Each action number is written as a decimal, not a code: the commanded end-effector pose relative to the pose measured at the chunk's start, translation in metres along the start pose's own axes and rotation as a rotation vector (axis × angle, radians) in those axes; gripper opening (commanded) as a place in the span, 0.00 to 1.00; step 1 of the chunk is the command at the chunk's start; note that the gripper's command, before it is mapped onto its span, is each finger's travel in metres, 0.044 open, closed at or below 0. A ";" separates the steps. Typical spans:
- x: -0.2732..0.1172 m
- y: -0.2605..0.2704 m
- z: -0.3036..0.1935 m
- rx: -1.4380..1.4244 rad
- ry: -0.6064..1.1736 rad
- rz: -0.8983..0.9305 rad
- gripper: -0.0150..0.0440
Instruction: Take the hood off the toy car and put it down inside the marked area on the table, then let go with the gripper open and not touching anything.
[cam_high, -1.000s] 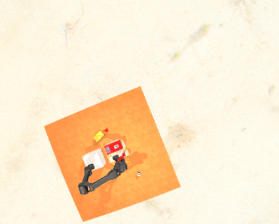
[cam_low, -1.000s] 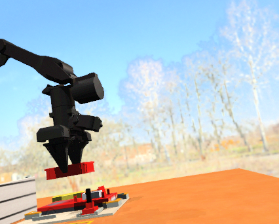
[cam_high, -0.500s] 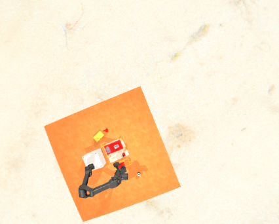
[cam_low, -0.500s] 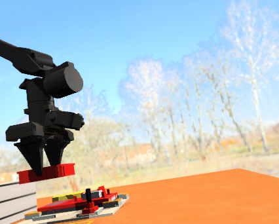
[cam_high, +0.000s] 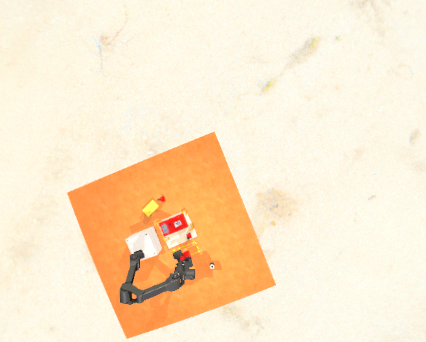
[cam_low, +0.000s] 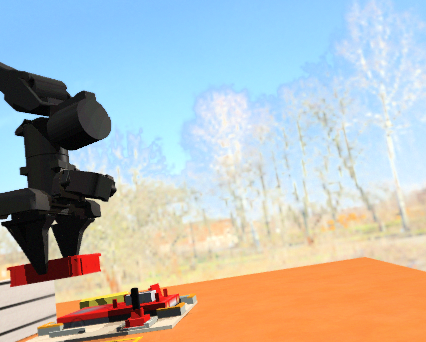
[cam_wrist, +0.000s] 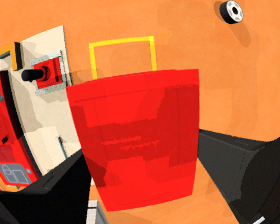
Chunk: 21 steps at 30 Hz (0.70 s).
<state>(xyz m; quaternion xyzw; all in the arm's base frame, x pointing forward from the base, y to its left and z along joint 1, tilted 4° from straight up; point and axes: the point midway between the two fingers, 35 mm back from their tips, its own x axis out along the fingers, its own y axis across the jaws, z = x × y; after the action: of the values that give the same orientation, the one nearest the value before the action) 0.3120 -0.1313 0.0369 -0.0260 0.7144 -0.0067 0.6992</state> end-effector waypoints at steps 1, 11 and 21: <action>0.005 0.000 -0.002 -0.004 0.008 0.001 0.25; 0.013 0.000 -0.001 -0.004 0.008 0.001 0.25; 0.021 0.000 -0.001 -0.004 0.008 0.001 0.25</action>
<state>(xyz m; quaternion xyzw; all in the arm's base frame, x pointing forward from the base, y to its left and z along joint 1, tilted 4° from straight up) 0.3133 -0.1330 0.0210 -0.0264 0.7136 -0.0069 0.7000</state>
